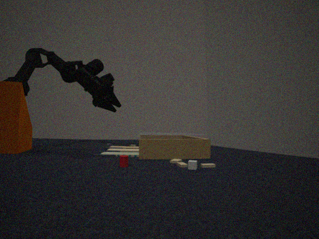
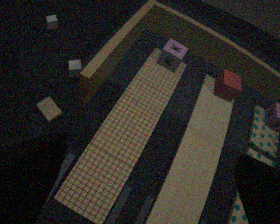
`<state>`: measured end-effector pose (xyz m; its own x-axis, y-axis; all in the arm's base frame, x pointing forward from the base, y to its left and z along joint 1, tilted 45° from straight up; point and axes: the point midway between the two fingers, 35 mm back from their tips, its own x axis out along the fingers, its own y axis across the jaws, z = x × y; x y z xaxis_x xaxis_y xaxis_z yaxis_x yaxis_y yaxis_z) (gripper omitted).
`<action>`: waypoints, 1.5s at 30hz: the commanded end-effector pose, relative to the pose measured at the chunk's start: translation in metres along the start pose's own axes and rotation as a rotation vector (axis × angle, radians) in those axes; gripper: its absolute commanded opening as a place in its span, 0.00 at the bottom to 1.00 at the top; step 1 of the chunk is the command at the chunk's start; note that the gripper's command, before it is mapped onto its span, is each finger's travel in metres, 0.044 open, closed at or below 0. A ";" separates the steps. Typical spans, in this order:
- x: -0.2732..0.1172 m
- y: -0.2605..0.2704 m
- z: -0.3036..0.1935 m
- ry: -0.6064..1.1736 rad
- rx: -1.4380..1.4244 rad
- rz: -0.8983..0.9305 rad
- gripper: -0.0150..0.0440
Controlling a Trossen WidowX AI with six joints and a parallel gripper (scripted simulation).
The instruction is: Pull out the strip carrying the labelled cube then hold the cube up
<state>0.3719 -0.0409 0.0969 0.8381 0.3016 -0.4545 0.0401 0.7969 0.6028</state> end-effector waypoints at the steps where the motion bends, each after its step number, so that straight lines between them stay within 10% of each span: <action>1: -0.033 -0.049 -0.007 -0.029 0.085 -0.007 0.93; 27: -0.070 -0.087 -0.017 -0.090 0.168 -0.004 0.93; 42: 0.029 -0.033 -0.008 0.463 0.296 0.047 0.26; 45: 0.044 -0.012 -0.013 0.592 0.316 0.041 0.25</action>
<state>0.3680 -0.0844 0.0630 0.6633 0.4934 -0.5628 0.1863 0.6194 0.7626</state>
